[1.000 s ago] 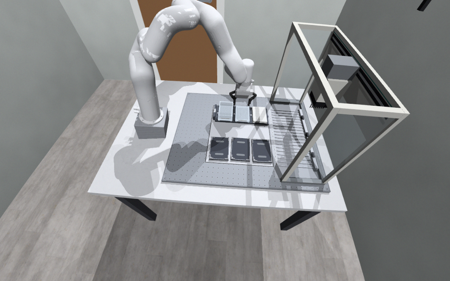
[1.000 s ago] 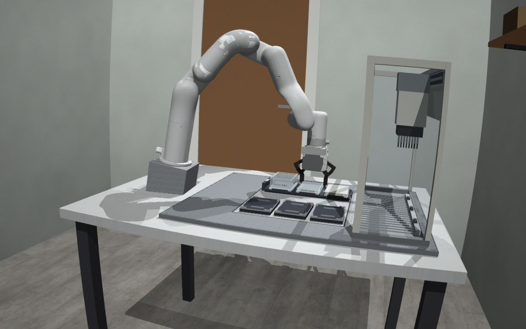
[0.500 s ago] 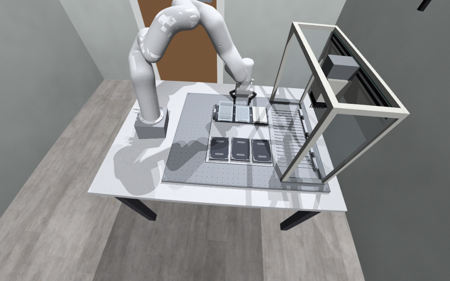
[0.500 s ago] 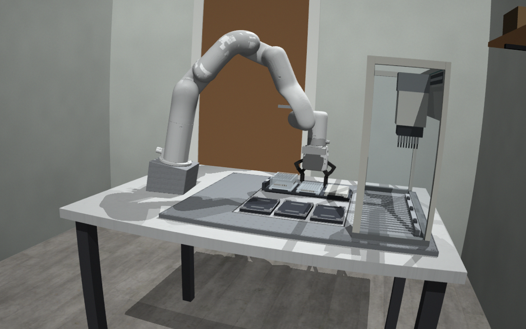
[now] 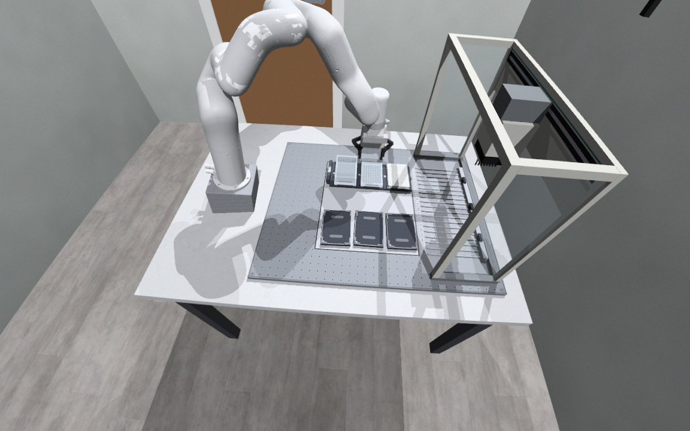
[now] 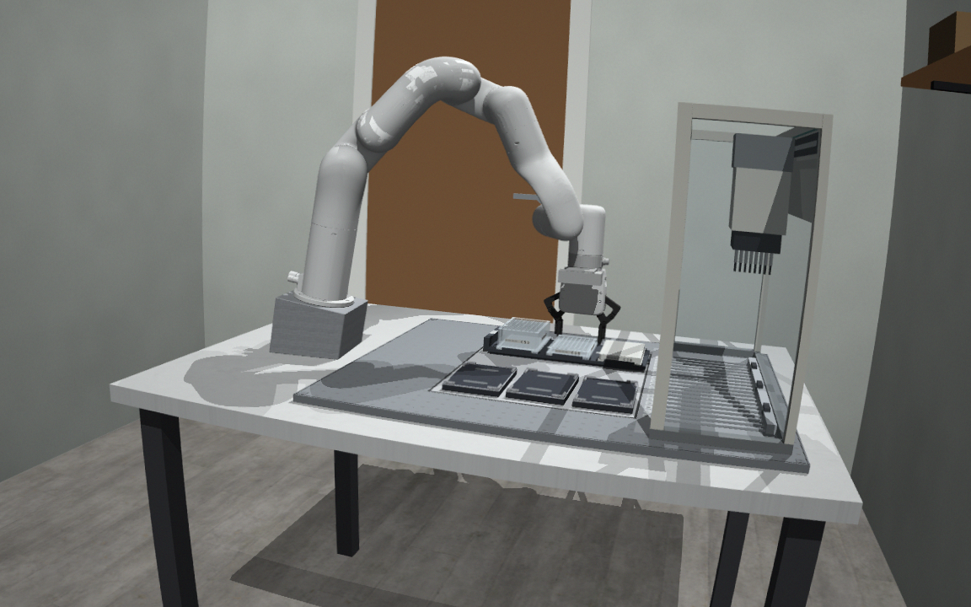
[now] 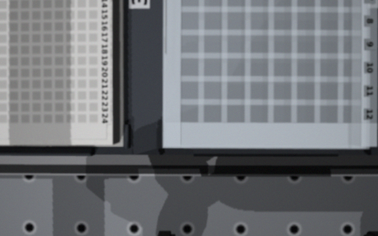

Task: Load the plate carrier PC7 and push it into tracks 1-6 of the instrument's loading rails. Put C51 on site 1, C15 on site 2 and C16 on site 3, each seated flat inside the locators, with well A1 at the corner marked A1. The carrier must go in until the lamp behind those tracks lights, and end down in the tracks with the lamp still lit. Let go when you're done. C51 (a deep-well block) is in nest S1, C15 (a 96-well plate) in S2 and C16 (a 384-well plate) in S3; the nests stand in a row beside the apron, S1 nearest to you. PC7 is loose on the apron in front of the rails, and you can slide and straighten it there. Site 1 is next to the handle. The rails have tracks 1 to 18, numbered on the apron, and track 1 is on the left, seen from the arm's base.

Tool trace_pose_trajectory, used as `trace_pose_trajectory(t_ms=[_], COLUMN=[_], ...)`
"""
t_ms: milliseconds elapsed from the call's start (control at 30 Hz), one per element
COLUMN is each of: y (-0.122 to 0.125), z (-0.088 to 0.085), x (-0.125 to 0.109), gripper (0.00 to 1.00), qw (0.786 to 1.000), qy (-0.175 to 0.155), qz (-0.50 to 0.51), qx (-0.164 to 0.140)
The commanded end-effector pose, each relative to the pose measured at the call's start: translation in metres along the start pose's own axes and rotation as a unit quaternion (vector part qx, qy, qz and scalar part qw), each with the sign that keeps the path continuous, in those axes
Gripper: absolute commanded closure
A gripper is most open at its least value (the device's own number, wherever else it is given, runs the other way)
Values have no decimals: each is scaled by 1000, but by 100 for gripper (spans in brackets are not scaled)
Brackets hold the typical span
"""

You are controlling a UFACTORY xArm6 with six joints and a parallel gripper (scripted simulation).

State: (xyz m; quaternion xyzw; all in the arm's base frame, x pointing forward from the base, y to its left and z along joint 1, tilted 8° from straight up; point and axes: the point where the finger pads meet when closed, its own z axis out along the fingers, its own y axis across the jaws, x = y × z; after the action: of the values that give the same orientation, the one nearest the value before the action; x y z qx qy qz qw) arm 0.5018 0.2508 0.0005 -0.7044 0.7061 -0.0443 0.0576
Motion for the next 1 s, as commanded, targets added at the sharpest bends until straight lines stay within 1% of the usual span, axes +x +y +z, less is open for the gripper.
trace_pose_trajectory(t_ms=[0, 600, 733, 967], y=[-2, -2, -2, -2], z=[-2, -2, -5, -17], x=[-4, -10, -10, -10], gripper=[0, 0, 0, 0], qw=[1000, 1000, 1000, 1000], qy=[-1, -1, -1, -1], qz=[0, 0, 0, 0], qx=[2, 2, 2, 2])
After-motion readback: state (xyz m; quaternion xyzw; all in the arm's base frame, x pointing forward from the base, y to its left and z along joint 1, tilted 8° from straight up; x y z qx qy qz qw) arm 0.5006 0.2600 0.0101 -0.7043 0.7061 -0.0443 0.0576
